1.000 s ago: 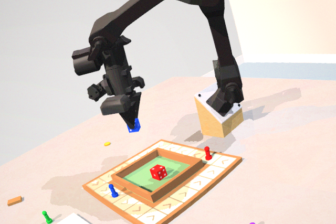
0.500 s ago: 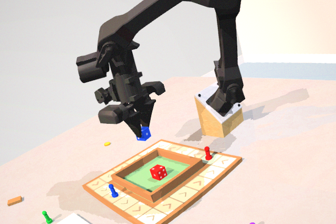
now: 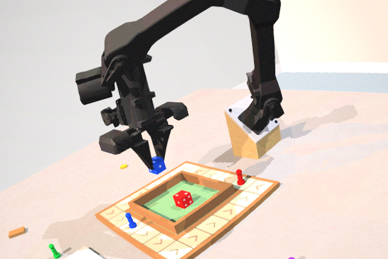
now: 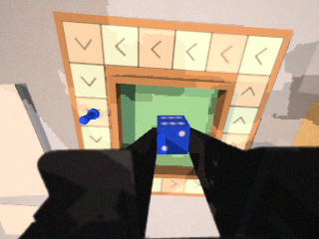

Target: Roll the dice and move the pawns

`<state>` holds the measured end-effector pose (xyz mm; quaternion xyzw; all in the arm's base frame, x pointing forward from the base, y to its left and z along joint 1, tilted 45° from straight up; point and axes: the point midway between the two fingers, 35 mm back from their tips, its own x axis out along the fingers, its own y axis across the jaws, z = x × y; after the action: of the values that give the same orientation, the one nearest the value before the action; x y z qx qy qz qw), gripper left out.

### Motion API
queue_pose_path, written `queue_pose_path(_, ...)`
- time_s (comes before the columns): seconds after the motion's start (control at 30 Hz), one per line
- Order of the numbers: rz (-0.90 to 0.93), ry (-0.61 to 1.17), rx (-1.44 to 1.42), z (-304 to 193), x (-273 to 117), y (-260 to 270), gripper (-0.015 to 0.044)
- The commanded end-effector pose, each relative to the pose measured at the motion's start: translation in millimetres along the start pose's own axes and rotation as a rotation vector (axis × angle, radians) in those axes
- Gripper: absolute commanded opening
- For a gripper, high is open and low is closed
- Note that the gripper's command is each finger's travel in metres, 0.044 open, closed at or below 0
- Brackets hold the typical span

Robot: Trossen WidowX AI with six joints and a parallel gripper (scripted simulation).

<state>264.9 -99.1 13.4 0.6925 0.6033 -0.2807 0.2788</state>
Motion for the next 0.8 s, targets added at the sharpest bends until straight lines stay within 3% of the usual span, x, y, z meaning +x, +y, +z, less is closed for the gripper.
queue_pose_path(0.0, -0.008, 0.009, 0.017, -0.1, 3.0, 3.4, 0.0)
queue_pose_path(0.43, -0.013, 0.007, 0.033, -5.0, 5.2, -37.8, 0.0)
queue_pose_path(0.77, -0.122, -0.283, 0.025, -3.7, 15.4, -45.1, 0.0)
